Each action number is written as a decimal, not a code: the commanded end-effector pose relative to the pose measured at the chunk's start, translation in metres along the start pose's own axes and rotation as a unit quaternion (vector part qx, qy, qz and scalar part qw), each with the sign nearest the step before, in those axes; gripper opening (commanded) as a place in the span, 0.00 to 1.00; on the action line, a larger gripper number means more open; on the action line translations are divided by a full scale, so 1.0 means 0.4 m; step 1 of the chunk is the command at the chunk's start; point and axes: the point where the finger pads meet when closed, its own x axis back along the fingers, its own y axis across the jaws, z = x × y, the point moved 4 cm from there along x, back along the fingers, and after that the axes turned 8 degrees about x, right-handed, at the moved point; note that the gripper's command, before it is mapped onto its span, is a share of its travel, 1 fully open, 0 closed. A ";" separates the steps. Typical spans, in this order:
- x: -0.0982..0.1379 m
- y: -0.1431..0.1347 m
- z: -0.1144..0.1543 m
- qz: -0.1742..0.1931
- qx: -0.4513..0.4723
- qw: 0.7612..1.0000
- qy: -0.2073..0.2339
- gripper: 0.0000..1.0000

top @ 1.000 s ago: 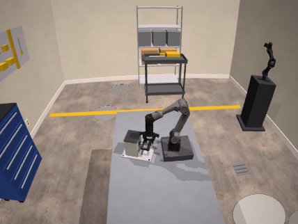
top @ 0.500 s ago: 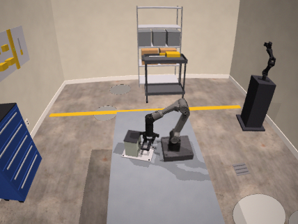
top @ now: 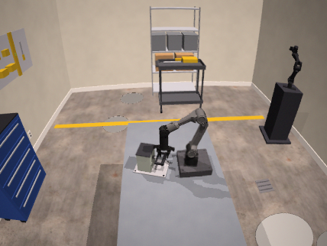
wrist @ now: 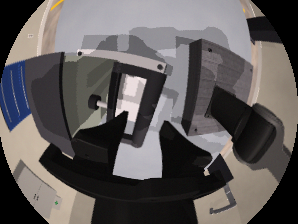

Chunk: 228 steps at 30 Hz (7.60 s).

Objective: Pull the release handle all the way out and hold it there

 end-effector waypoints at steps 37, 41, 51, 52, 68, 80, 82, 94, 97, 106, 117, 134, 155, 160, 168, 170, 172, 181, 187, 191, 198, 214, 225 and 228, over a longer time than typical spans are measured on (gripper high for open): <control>-0.060 -0.001 0.000 0.001 0.000 1.000 -0.001 0.64; -0.062 -0.001 0.000 0.001 0.000 1.000 -0.001 0.64; -0.064 -0.001 0.000 0.001 0.000 1.000 -0.001 0.64; -0.064 -0.001 0.000 0.001 0.000 1.000 -0.001 0.64; -0.064 -0.001 0.000 0.001 0.000 1.000 -0.001 0.64; -0.064 -0.001 0.000 0.001 0.000 1.000 -0.001 0.64; -0.064 -0.001 0.000 0.001 0.000 1.000 -0.001 0.64; -0.064 -0.001 0.000 0.001 0.000 1.000 -0.001 0.00; -0.064 -0.001 0.000 0.001 0.000 1.000 -0.001 0.00; -0.064 0.000 0.000 0.000 0.000 1.000 -0.001 0.00; -0.064 0.000 0.000 0.000 0.000 1.000 -0.001 0.00; -0.064 0.000 0.000 0.000 0.000 1.000 -0.001 0.00; -0.064 0.000 0.000 0.000 0.000 1.000 -0.001 0.00; -0.064 -0.002 0.000 0.000 0.000 1.000 -0.001 0.00; -0.063 -0.022 0.003 0.000 0.000 1.000 0.000 0.00; -0.063 -0.031 0.005 0.000 0.000 1.000 0.000 0.00; -0.063 -0.041 0.006 0.000 0.000 1.000 0.000 0.00; -0.063 -0.083 0.012 0.000 0.000 1.000 0.000 0.00; -0.063 -0.116 0.016 0.000 0.000 1.000 0.000 0.00; -0.063 -0.129 0.018 0.000 0.000 1.000 0.000 0.00; -0.063 -0.144 0.020 0.000 0.000 1.000 0.000 0.00; -0.063 -0.146 0.021 0.000 0.000 1.000 0.000 0.00; -0.063 -0.146 0.021 0.000 0.000 1.000 0.000 0.00; -0.063 -0.146 0.021 0.000 0.000 1.000 0.000 0.00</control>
